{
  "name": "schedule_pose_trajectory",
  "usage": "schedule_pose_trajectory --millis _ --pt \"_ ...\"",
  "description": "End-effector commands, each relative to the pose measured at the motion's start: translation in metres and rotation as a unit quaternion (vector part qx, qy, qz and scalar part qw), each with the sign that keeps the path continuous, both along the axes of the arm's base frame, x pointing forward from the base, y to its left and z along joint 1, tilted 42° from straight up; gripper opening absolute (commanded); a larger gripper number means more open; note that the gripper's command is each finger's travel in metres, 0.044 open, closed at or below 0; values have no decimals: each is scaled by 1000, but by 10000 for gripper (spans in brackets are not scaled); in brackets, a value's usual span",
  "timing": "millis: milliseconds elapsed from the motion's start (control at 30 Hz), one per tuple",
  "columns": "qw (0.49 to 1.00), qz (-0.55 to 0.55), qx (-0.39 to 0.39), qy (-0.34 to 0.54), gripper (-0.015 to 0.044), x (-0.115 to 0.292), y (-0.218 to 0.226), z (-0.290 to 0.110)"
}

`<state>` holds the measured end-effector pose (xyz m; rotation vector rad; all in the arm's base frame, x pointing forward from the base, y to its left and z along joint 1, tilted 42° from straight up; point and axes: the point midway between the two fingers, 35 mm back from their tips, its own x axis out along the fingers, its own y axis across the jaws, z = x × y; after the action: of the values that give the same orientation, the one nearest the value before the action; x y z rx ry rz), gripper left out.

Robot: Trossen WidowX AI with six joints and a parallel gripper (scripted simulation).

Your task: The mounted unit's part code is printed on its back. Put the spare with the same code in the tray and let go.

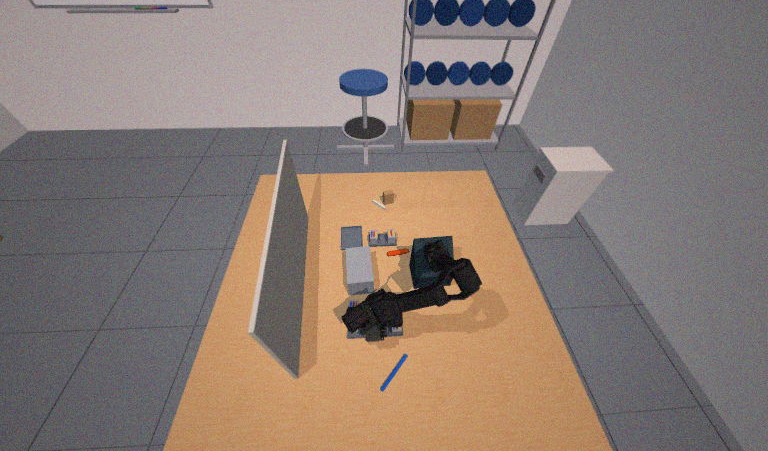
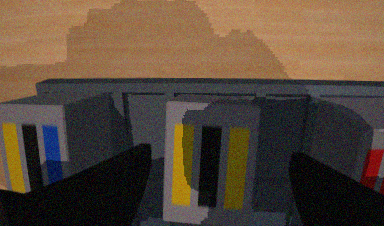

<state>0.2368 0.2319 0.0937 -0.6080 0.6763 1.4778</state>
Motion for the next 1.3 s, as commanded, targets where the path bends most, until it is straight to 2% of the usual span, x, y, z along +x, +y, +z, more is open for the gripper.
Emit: schedule_pose_trajectory --millis 0,633,800,1067,1200,1267 --pt "1000 -1 -3 5 300 -2 4 -7" --pt "1000 -2 -1 5 300 -5 16 -19" --pt "1000 1 0 4 169 -5 16 -18" --pt "1000 1 0 4 115 -5 16 -18" --pt "1000 1 0 4 10 -5 16 -18" --pt "1000 1 0 4 0 -5 16 -18"
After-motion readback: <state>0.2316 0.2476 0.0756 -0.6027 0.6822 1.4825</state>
